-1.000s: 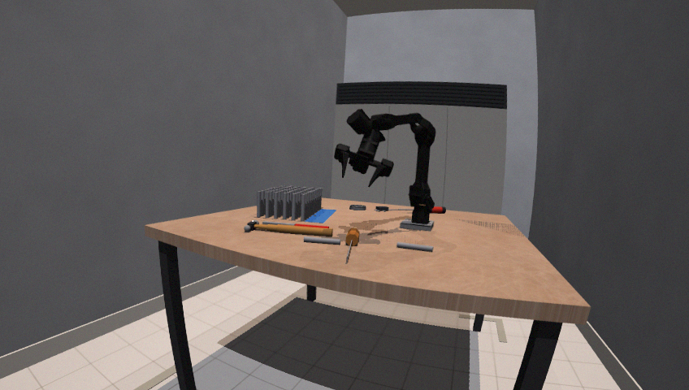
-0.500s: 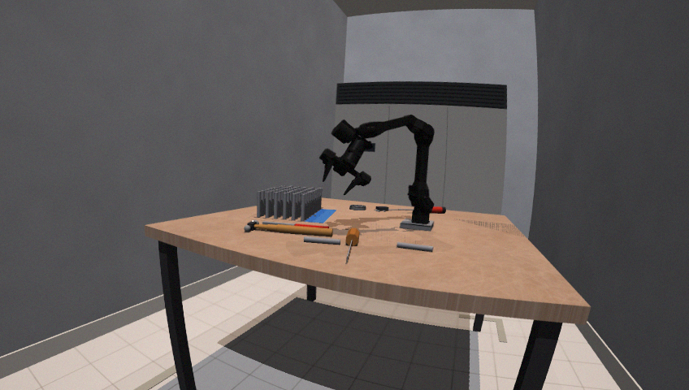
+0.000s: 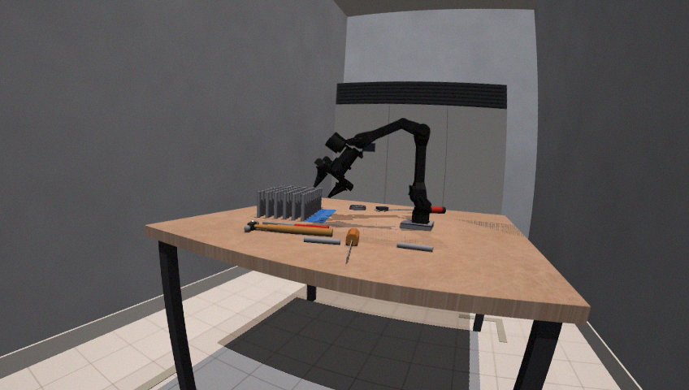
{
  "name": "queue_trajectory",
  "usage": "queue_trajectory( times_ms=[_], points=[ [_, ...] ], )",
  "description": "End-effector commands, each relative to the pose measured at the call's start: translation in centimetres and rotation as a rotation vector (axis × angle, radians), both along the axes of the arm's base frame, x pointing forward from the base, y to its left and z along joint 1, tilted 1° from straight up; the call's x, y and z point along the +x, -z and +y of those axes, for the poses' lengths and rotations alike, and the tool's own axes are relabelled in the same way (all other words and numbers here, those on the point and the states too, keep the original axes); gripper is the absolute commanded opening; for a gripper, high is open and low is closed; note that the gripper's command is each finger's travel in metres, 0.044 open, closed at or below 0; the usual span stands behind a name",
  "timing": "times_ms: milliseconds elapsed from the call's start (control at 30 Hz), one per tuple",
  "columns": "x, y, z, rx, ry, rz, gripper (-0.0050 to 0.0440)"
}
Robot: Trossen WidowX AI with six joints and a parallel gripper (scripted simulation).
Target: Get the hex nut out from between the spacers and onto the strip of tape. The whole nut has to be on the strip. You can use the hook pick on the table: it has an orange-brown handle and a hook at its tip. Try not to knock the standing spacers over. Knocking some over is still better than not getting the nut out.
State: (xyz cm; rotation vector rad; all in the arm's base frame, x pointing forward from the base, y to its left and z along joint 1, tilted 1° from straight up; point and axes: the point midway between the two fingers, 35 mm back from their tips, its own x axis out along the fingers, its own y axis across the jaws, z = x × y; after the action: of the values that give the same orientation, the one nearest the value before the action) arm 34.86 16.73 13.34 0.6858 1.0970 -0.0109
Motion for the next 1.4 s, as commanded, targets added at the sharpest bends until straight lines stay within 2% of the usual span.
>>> queue_trajectory(
  times_ms=[0, 167, 367, 433, 600, 700, 833, 900, 1367],
  points=[
    [1.4, -0.2, -1.6, -0.072, -0.099, -0.094, 0.04],
    [3.7, 1.0, -8.2, -0.275, -0.167, -0.185, 0.04],
    [4.7, 2.0, -14.2, -0.498, -0.293, -0.24, 0.04],
    [4.7, 2.2, -15.3, -0.535, -0.313, -0.245, 0.04],
    [4.7, 1.7, -15.3, -0.541, -0.314, -0.259, 0.04],
    [4.9, 3.8, -15.2, -0.532, -0.321, -0.245, 0.04],
    [4.8, 9.0, -15.3, -0.535, -0.321, -0.235, 0.04],
    [4.9, 10.0, -15.3, -0.539, -0.318, -0.246, 0.04],
    [5.3, 9.4, -15.3, -0.543, -0.31, -0.269, 0.04]
  ],
)
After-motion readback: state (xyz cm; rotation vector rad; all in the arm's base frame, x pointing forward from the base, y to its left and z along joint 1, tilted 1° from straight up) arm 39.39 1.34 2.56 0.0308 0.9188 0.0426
